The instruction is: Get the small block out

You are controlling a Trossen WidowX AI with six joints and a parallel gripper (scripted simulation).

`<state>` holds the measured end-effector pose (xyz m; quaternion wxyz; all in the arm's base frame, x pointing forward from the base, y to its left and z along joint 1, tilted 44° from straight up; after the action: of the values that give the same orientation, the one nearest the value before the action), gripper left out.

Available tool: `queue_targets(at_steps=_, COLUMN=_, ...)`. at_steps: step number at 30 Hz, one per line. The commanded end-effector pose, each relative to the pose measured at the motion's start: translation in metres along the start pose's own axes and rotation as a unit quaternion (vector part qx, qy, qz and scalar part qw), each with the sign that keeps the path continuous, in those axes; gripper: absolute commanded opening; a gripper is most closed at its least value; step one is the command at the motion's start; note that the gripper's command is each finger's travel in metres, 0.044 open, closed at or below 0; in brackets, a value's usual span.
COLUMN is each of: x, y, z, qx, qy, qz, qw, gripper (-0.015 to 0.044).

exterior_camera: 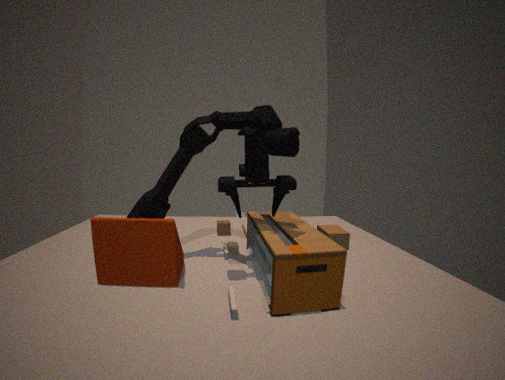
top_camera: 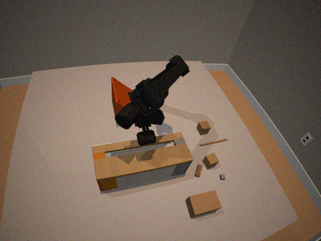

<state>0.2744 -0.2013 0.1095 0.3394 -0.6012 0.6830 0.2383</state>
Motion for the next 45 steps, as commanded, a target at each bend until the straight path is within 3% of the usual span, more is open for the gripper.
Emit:
queue_targets(at_steps=1, x=-0.008, y=-0.003, z=0.004, qx=-0.005, qy=0.000, qz=0.001, qw=1.000, gripper=0.0374)
queue_targets(at_steps=5, x=-0.020, y=-0.002, z=0.003, qx=0.008, qy=0.007, qz=0.149, qw=0.989, gripper=0.0285)
queue_targets(at_steps=11, x=-0.040, y=0.002, z=0.000, qx=0.033, qy=0.009, qz=0.405, qw=0.914, gripper=0.0285)
queue_targets(at_steps=17, x=-0.059, y=0.006, z=-0.002, qx=0.058, qy=-0.004, qz=0.626, qw=0.777, gripper=0.0285)
queue_targets(at_steps=31, x=-0.085, y=0.015, z=-0.002, qx=0.080, qy=-0.040, qz=0.829, qw=0.552, gripper=0.0285)
queue_targets(at_steps=45, x=-0.105, y=0.025, z=-0.001, qx=0.078, qy=-0.087, qz=0.955, qw=0.273, gripper=0.0285)
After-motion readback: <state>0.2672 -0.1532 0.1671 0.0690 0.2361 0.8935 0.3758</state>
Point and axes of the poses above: the point midway between the two fingers, 35 mm back from their tips, its own z axis out along the fingers, its own y axis across the jaws, x = y × z, the point moved 6 cm from there along -z, back along the fingers, and after that the axes turned 4 degrees about -z, right-handed, at the moved point
